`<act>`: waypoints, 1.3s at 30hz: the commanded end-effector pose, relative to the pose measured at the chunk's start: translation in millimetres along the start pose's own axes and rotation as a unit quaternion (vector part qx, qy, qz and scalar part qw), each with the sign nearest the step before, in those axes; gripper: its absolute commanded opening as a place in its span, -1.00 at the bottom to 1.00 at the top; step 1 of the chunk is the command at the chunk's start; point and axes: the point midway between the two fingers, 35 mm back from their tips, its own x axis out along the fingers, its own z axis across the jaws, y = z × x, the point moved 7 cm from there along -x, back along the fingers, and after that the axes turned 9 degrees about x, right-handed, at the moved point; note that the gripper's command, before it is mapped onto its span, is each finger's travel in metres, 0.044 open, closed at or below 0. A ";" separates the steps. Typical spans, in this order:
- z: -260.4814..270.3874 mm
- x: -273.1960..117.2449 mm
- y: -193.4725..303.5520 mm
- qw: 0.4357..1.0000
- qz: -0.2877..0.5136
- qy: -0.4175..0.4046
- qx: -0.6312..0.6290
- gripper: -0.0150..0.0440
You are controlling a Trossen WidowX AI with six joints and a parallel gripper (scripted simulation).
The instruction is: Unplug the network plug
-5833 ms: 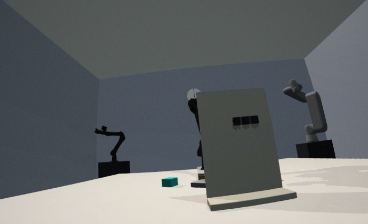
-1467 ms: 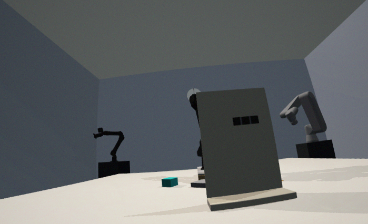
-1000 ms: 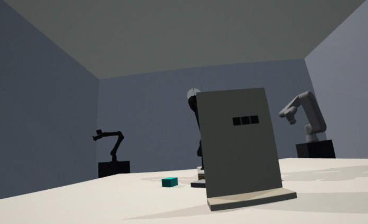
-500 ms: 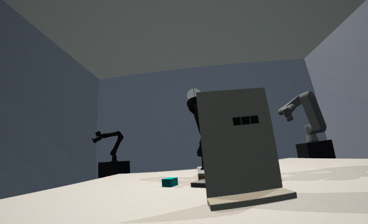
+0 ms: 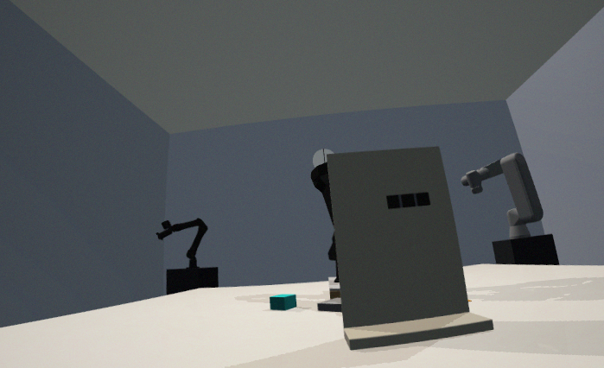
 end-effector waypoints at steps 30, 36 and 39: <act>-29.5 -43.9 -4.7 1.000 -0.002 0.004 -0.002 0.04; -33.2 -52.6 -5.3 1.000 -0.002 0.004 -0.002 0.04; -34.8 -57.1 -5.6 1.000 -0.002 0.004 -0.002 0.04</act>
